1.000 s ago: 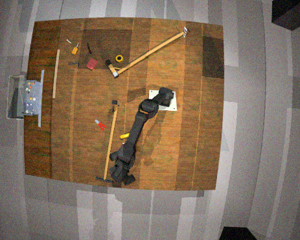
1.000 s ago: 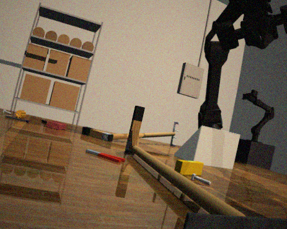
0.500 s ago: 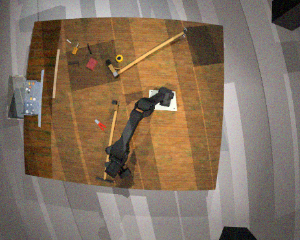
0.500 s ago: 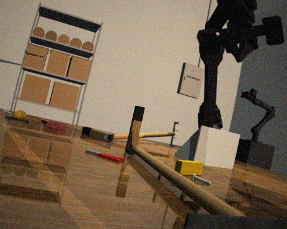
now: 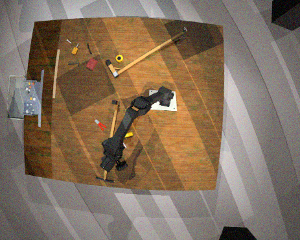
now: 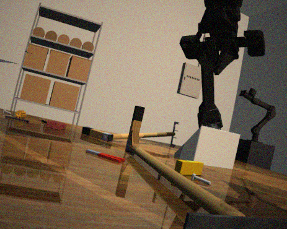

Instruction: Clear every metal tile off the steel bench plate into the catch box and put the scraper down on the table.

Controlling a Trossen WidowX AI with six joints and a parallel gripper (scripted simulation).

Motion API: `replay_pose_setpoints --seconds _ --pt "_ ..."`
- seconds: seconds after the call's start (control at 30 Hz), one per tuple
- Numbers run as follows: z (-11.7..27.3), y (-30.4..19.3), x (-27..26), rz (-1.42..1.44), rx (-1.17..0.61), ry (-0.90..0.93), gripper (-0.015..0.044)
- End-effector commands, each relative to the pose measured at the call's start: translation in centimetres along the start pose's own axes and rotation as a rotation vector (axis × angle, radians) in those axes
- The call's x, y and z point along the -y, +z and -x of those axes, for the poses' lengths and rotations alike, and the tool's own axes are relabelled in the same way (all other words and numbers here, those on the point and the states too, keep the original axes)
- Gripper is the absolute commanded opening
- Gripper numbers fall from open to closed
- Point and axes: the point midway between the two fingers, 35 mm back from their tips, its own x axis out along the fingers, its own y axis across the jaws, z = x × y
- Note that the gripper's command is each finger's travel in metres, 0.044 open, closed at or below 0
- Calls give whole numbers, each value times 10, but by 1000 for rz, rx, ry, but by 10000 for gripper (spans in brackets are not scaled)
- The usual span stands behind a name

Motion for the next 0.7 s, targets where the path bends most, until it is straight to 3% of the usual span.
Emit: replay_pose_setpoints --seconds 0.0,0.67 --pt "-8 -5 12 24 -40 -27 0" --pt "-27 -26 67 111 -204 -106 0"
